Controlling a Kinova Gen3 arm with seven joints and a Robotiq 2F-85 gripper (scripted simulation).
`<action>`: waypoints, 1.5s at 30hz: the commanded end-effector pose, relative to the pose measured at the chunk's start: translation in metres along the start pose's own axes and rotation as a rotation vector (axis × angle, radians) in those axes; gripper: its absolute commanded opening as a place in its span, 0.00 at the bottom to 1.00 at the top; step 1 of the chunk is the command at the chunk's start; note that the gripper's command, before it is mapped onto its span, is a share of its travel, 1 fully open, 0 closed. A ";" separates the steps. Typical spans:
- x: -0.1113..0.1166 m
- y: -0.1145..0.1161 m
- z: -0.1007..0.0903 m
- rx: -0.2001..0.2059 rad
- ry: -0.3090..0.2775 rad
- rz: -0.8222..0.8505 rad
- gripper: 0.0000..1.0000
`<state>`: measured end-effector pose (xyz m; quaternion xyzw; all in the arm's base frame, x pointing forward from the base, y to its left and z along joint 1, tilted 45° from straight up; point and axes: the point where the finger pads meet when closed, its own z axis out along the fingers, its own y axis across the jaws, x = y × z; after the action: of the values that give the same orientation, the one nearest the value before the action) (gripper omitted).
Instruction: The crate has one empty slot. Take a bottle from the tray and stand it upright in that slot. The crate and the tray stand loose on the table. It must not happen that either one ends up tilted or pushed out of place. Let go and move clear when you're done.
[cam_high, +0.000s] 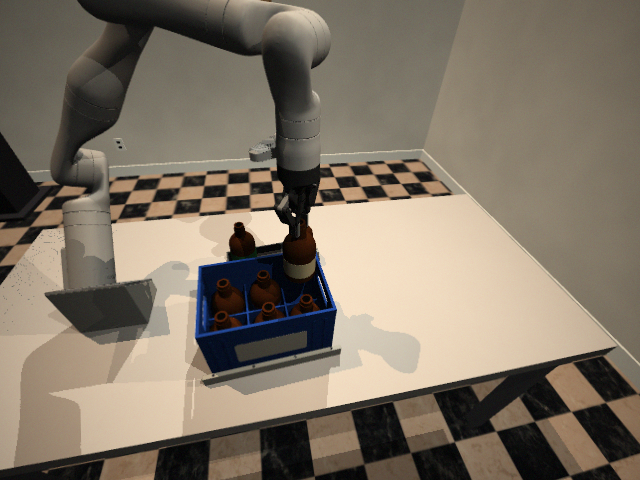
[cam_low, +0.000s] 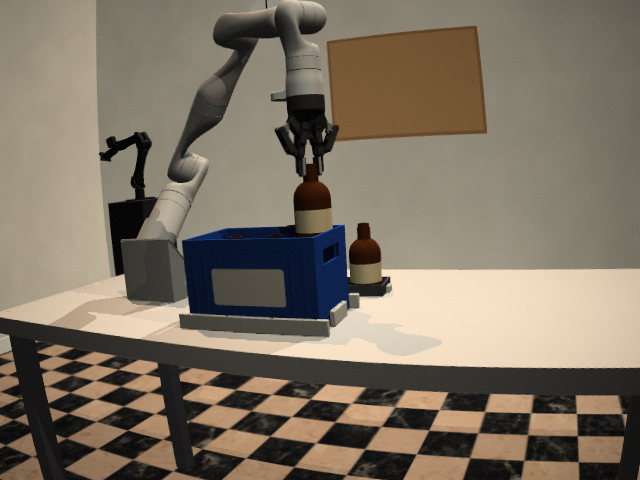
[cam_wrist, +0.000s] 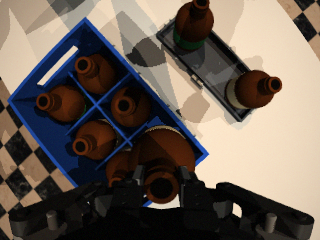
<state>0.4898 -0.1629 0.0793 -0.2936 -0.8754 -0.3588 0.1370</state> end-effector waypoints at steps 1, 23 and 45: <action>0.000 0.000 -0.001 0.000 -0.002 0.000 0.00; 0.000 0.000 0.010 0.000 -0.002 0.000 0.00; 0.000 0.000 0.033 0.000 -0.002 0.000 0.00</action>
<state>0.4895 -0.1408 0.0565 -0.2941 -0.8755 -0.3585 0.1356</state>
